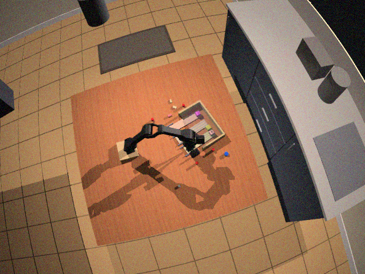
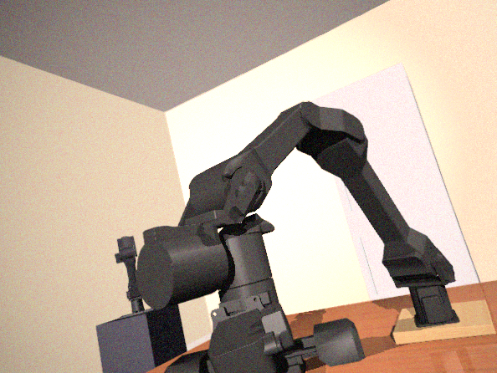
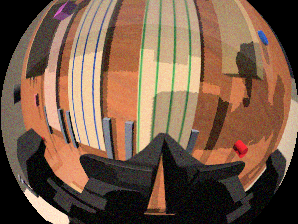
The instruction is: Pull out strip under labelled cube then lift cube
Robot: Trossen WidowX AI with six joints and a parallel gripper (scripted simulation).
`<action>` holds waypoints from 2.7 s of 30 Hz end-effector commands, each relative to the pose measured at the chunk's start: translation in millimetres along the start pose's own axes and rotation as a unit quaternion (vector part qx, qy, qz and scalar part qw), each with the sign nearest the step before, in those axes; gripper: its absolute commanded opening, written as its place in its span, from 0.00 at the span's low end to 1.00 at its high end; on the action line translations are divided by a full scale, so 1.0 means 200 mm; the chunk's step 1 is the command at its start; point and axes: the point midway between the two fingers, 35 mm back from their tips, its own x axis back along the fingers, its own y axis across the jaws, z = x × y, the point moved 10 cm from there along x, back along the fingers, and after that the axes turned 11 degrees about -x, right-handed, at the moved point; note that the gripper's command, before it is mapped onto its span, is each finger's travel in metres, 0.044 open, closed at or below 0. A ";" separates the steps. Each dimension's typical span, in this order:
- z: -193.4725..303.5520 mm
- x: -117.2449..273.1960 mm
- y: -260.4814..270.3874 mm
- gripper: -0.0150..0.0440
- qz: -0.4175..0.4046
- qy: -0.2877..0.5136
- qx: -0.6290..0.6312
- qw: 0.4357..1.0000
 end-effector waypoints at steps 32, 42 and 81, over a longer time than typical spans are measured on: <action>0.00 -0.02 0.00 0.25 0.001 0.002 0.001 1.000; 0.00 -0.02 0.00 0.25 0.001 0.002 0.001 1.000; 0.07 -0.04 -0.01 0.25 0.001 0.002 0.001 1.000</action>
